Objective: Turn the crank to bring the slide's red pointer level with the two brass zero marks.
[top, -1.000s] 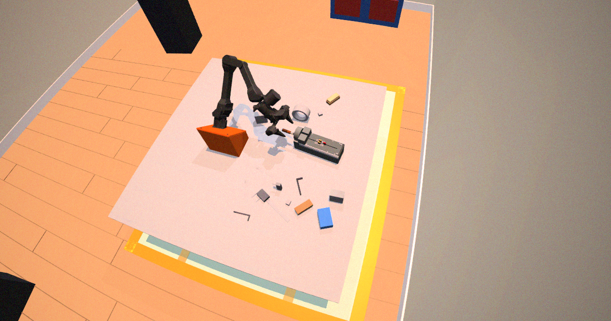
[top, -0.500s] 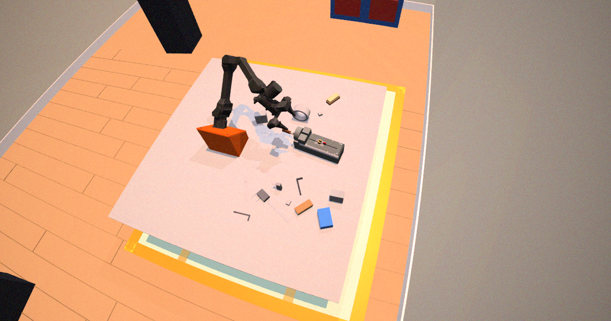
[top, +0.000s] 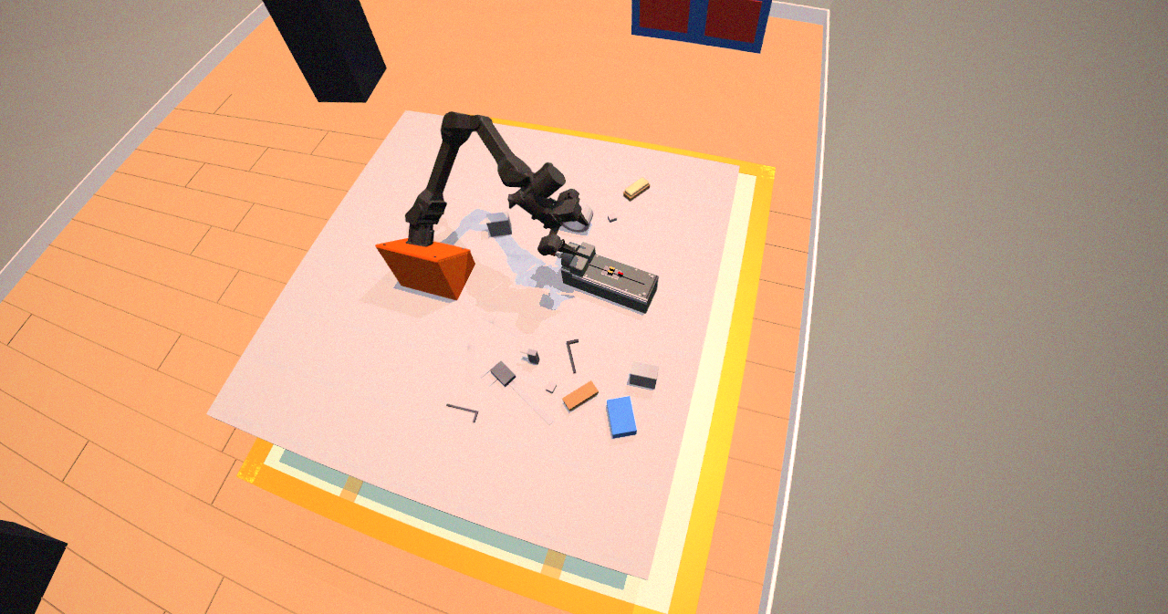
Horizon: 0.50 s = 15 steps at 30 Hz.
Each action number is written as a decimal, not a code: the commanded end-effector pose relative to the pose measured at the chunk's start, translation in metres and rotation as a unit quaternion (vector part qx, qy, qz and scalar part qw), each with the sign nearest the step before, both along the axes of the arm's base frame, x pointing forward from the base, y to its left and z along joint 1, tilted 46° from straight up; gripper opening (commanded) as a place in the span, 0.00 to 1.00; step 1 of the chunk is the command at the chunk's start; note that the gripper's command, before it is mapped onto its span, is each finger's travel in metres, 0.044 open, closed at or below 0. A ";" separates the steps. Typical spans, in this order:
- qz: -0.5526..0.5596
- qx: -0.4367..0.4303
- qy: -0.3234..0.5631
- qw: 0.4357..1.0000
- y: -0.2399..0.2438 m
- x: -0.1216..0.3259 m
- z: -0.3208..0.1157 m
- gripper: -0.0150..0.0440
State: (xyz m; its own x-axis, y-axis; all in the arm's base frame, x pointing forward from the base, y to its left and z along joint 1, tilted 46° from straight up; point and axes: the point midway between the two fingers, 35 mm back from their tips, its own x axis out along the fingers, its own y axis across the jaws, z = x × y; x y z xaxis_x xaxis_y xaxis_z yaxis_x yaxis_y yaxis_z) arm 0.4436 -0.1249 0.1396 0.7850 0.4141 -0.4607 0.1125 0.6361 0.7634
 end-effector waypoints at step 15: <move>0.032 0.014 -0.012 0.999 0.036 0.042 -0.051 1.00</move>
State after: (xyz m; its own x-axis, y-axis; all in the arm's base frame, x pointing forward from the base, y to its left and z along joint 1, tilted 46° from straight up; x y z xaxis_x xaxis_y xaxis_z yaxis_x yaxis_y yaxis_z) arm 0.4835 -0.1063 0.1088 0.7774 0.4678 -0.4204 0.0433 0.6271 0.7777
